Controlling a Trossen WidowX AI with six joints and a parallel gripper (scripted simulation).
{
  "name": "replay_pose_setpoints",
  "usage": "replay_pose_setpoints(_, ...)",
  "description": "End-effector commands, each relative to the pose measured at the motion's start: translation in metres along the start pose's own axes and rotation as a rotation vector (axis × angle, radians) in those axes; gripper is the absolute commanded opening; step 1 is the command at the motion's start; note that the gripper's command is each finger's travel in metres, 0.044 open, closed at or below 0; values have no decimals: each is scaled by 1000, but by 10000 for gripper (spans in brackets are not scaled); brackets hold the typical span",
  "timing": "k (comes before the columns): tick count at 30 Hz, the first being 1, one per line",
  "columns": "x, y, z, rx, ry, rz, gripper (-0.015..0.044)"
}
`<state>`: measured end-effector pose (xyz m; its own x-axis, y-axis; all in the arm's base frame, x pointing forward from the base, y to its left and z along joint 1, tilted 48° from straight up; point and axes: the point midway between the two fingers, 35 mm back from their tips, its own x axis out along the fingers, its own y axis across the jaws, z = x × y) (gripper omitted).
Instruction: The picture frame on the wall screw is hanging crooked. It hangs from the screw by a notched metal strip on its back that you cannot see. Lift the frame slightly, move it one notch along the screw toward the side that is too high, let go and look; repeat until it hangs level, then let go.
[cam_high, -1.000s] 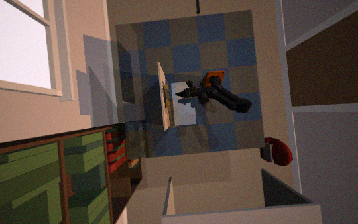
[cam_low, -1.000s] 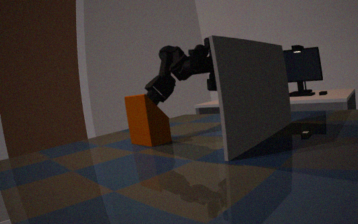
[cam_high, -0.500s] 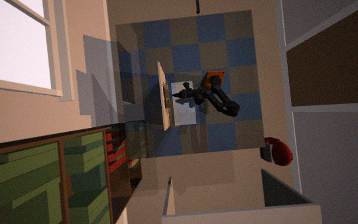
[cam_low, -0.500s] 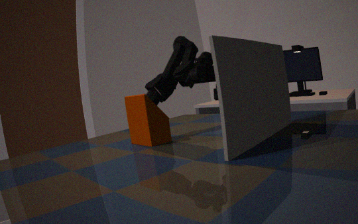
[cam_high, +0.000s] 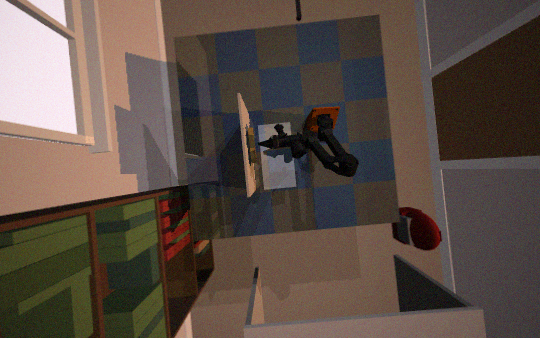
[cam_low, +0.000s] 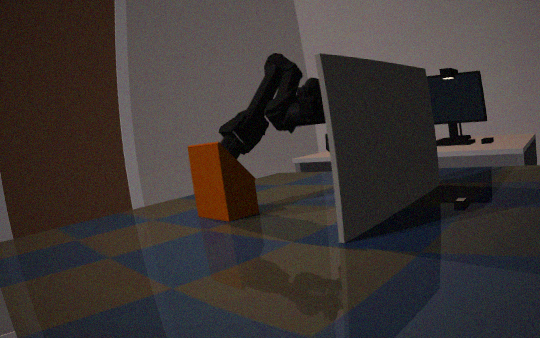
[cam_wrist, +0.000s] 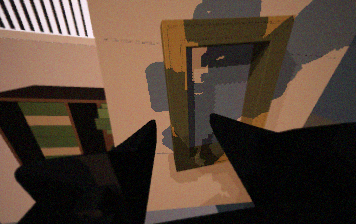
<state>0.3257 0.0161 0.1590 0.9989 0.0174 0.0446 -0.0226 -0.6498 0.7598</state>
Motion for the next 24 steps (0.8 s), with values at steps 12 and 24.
replay_pose_setpoints(12, 26, 2, -1, -4, 3, 7, 260)
replay_pose_setpoints(24, 32, 2, -1, -4, 3, 8, 260)
